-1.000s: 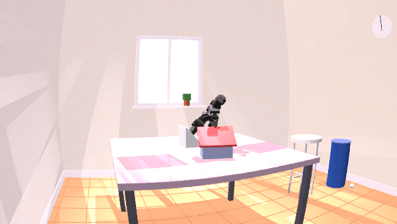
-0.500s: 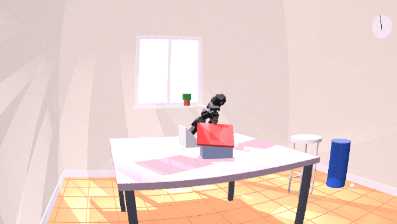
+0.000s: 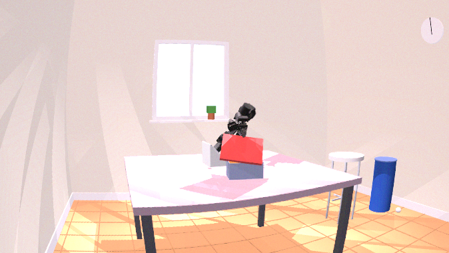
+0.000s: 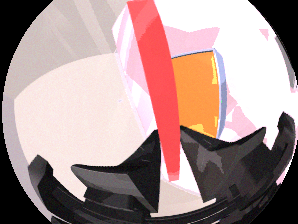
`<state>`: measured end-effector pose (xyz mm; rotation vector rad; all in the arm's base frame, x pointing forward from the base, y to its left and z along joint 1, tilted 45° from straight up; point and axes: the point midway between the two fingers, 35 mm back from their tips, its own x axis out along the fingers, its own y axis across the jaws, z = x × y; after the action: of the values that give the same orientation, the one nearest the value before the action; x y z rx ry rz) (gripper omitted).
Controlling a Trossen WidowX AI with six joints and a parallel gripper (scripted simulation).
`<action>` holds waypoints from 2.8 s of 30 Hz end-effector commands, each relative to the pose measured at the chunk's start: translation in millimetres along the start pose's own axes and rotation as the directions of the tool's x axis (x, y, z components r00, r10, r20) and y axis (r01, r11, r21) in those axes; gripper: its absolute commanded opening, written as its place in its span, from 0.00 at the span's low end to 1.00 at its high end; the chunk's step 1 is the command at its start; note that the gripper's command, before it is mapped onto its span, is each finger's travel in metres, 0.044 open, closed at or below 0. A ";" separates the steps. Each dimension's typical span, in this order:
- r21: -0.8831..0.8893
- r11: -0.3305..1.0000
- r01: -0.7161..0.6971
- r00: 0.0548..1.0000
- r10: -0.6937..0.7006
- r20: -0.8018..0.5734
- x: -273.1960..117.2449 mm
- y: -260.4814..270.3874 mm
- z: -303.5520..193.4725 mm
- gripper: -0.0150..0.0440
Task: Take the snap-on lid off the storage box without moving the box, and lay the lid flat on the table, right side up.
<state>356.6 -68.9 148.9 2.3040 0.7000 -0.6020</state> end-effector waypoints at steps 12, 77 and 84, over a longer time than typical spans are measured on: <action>-0.004 1.000 -0.007 1.000 0.007 0.001 -14.2 17.9 0.5 0.25; -0.009 1.000 -0.008 1.000 0.008 0.005 -15.7 12.1 124.2 0.25; -0.010 1.000 -0.008 1.000 0.008 0.006 -16.3 11.9 138.2 0.25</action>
<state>321.7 -170.0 72.1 2.2984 0.6980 -0.6065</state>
